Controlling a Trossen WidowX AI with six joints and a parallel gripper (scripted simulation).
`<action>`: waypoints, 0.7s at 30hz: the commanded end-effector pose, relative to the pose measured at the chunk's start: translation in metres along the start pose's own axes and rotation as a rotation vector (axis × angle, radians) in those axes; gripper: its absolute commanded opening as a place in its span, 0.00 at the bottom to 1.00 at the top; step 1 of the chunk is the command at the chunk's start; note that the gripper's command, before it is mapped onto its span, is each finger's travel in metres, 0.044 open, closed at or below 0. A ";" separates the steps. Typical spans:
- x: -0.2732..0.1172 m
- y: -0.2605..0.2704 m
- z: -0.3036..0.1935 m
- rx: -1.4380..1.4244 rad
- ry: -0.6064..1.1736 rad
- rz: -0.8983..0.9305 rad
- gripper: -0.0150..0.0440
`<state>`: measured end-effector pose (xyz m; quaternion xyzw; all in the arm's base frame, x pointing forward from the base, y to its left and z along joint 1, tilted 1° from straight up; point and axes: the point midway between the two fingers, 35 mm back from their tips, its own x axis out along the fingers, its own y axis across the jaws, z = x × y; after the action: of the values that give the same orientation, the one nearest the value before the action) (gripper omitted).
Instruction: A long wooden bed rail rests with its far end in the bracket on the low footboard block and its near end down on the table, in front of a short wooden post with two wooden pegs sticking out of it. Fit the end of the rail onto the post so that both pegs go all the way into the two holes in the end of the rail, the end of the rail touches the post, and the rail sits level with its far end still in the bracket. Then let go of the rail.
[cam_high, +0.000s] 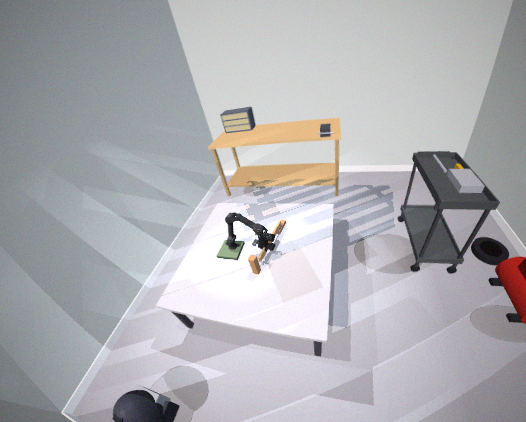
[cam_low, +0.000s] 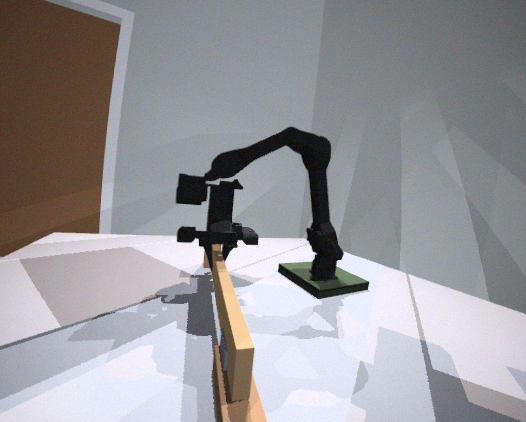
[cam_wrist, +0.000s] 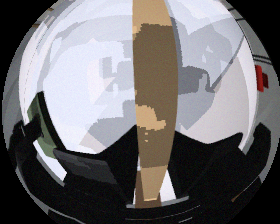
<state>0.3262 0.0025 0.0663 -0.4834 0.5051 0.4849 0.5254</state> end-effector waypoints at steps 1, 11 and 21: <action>-0.005 0.000 0.000 0.002 -0.002 -0.013 0.25; -0.004 0.001 0.000 0.002 -0.002 -0.013 0.25; -0.003 0.001 0.000 0.002 -0.002 -0.013 0.25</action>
<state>0.3248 0.0025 0.0661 -0.4832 0.5053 0.4845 0.5258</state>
